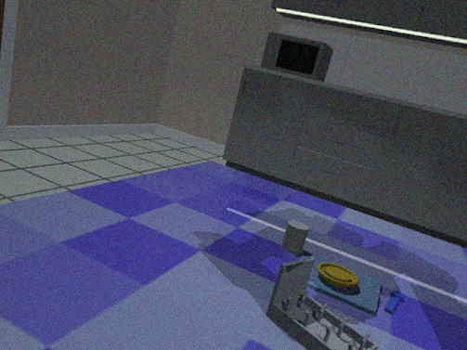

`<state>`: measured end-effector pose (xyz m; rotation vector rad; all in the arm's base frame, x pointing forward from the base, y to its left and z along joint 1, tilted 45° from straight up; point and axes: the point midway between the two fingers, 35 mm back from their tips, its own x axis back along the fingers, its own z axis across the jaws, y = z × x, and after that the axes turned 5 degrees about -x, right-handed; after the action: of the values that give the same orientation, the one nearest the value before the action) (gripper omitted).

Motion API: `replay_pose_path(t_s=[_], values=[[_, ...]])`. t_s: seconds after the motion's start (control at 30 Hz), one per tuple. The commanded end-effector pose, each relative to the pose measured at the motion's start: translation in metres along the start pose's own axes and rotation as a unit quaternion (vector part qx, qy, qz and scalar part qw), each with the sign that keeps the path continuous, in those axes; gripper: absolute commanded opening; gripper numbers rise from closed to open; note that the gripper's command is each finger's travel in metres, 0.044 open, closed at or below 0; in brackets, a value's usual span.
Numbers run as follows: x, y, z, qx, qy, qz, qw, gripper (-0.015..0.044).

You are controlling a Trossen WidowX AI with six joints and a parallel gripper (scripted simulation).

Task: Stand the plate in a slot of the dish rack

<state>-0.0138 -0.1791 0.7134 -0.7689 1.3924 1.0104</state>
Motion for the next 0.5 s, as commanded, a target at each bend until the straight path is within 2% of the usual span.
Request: replay_pose_path(t_s=[0.0, 0.47], values=[[-0.002, 0.020, 0.037, 0.005, 0.043, -0.022, 0.999, 0.0400], [0.003, 0.049, 0.166, 0.084, 0.185, -0.042, 0.978, 0.0400]])
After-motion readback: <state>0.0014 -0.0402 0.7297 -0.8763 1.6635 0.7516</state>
